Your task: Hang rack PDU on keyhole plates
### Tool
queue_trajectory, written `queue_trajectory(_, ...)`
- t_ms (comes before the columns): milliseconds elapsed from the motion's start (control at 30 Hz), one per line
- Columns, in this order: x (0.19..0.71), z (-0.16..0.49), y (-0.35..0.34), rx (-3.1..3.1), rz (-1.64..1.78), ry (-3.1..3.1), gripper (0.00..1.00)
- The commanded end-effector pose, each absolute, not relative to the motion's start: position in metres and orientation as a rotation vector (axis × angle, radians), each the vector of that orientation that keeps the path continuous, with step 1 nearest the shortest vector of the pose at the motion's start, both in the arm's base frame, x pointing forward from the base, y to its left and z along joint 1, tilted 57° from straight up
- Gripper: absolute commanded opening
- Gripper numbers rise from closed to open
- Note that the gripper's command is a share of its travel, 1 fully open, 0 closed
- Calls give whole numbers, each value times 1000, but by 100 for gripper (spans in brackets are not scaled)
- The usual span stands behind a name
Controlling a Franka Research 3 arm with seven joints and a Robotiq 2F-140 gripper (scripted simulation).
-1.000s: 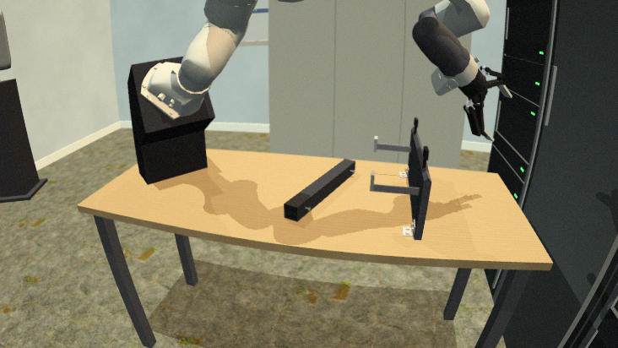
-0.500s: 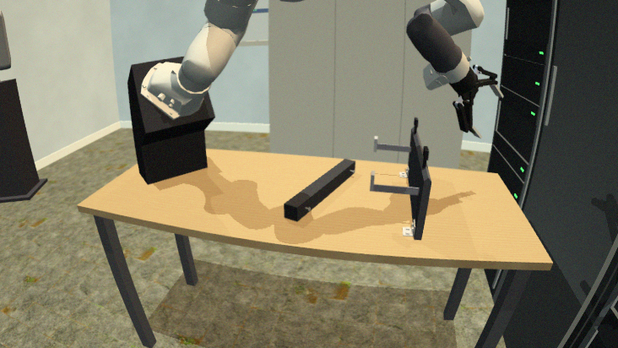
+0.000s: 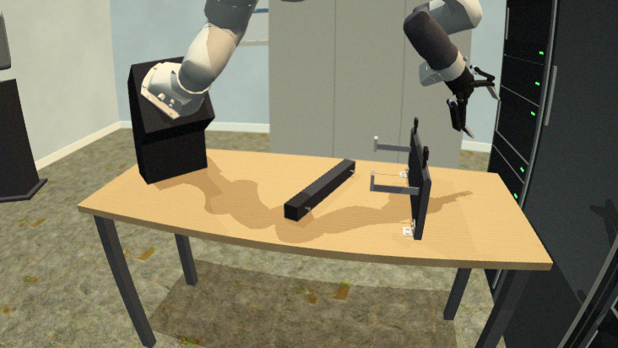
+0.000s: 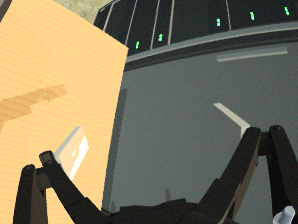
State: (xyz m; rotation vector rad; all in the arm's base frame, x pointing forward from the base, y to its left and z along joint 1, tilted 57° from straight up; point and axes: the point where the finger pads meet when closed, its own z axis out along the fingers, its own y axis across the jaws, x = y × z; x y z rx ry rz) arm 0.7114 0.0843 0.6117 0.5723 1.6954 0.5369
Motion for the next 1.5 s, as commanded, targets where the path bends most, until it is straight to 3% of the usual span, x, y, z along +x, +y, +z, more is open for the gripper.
queue_trajectory(0, 711, 612, 84, 589, 547, 1684, 100)
queue_trajectory(533, 711, 612, 84, 589, 547, 1684, 100)
queue_trajectory(567, 690, 563, 95, 784, 589, 1689, 100)
queue_trajectory(633, 690, 563, 95, 784, 589, 1689, 100)
queue_trajectory(667, 669, 524, 101, 967, 605, 1680, 100)
queue_trajectory(867, 601, 457, 108, 1183, 495, 1663, 100)
queue_trajectory(1133, 505, 390, 104, 1356, 345, 1615, 100)
queue_trajectory(1200, 505, 390, 104, 1356, 345, 1615, 100)
queue_trajectory(1467, 388, 328, 65, 1548, 203, 1497, 100)
